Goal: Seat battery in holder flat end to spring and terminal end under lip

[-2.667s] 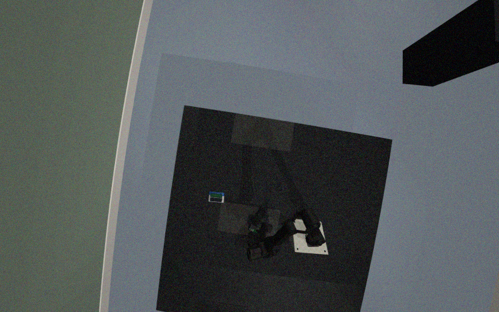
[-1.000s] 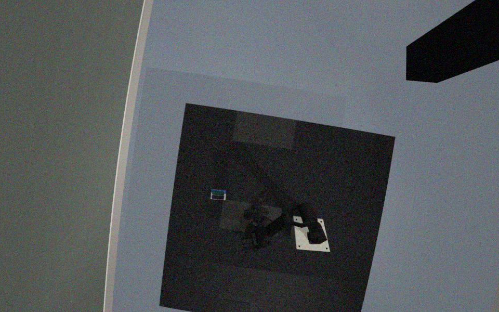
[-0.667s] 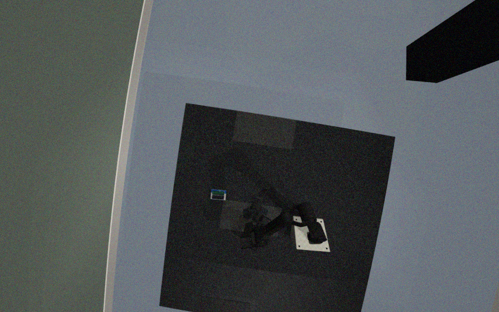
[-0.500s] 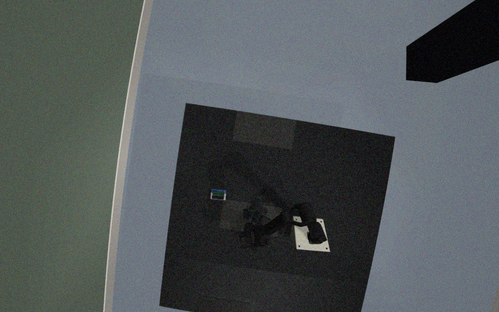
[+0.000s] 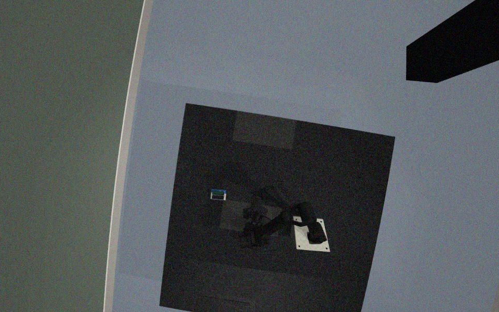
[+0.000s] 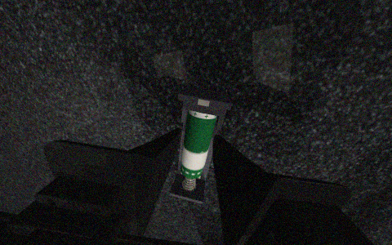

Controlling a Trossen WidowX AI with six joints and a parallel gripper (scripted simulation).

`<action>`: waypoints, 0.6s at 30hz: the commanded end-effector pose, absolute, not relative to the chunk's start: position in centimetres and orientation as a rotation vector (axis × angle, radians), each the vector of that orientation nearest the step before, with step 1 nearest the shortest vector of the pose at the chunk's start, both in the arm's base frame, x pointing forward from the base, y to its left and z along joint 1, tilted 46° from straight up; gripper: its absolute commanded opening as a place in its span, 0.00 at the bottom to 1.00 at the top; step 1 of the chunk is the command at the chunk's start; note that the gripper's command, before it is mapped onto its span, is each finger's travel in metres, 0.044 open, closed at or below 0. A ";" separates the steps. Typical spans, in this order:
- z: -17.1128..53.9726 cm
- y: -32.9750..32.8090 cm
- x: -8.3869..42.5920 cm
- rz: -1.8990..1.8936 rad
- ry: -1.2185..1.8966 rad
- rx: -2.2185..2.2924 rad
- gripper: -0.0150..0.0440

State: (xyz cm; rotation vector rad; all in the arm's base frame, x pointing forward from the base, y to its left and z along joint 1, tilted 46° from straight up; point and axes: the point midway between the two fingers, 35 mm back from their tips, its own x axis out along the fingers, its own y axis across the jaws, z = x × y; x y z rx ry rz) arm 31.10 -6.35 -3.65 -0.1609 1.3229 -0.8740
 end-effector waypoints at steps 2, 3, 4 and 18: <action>-3.4 -6.2 31.1 -0.873 1.322 -0.165 0.55; -3.3 -6.1 31.2 -0.873 1.322 -0.164 0.55; -3.2 -5.9 31.2 -0.873 1.323 -0.164 0.55; 0.8 -1.5 31.6 -0.865 1.326 -0.161 0.86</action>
